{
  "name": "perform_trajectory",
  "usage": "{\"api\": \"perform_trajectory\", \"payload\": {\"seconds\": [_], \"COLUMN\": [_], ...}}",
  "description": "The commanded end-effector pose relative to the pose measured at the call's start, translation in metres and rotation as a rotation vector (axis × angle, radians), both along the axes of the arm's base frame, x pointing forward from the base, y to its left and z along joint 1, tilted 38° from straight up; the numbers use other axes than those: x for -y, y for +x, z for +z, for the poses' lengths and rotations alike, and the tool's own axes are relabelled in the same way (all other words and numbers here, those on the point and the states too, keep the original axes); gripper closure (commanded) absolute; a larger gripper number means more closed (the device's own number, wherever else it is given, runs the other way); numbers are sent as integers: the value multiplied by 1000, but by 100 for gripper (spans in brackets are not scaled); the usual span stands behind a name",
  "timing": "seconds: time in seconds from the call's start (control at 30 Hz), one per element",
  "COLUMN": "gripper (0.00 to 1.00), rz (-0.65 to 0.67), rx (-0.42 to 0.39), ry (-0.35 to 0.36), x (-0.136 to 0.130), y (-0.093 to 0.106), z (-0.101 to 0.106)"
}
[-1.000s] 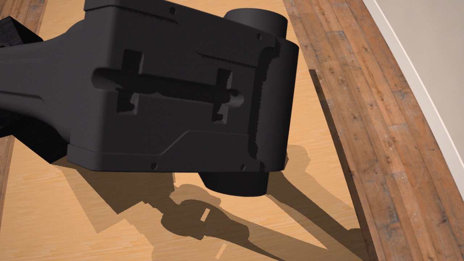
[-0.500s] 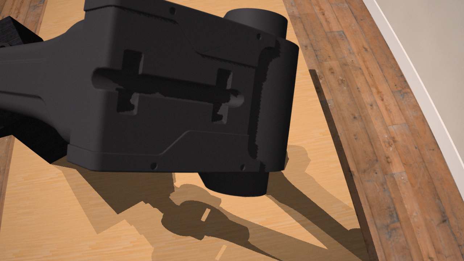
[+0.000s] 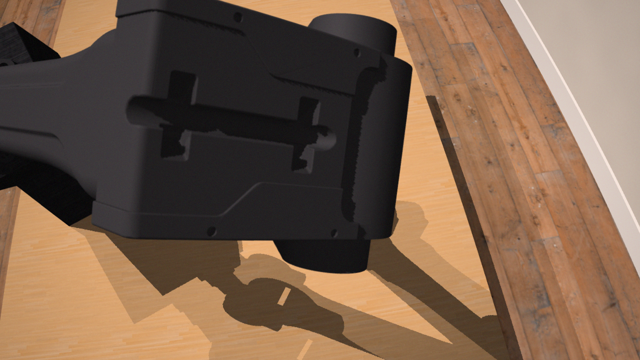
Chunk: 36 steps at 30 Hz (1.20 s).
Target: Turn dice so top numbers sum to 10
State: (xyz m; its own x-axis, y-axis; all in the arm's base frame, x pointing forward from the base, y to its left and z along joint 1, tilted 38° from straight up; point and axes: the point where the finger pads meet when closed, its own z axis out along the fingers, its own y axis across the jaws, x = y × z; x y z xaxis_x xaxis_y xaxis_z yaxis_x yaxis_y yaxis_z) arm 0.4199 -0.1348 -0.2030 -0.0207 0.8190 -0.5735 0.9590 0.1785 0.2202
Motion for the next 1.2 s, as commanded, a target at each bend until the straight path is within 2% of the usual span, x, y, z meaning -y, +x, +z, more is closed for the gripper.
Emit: {"api": "perform_trajectory", "payload": {"seconds": [0.0,0.23,1.17], "gripper": [85,85,85], "rz": [11,14,13], "rx": [5,17,13], "ry": [-5,-6,-6], "x": [1,1,2], "y": [3,8,7], "z": [-2,2,0]}}
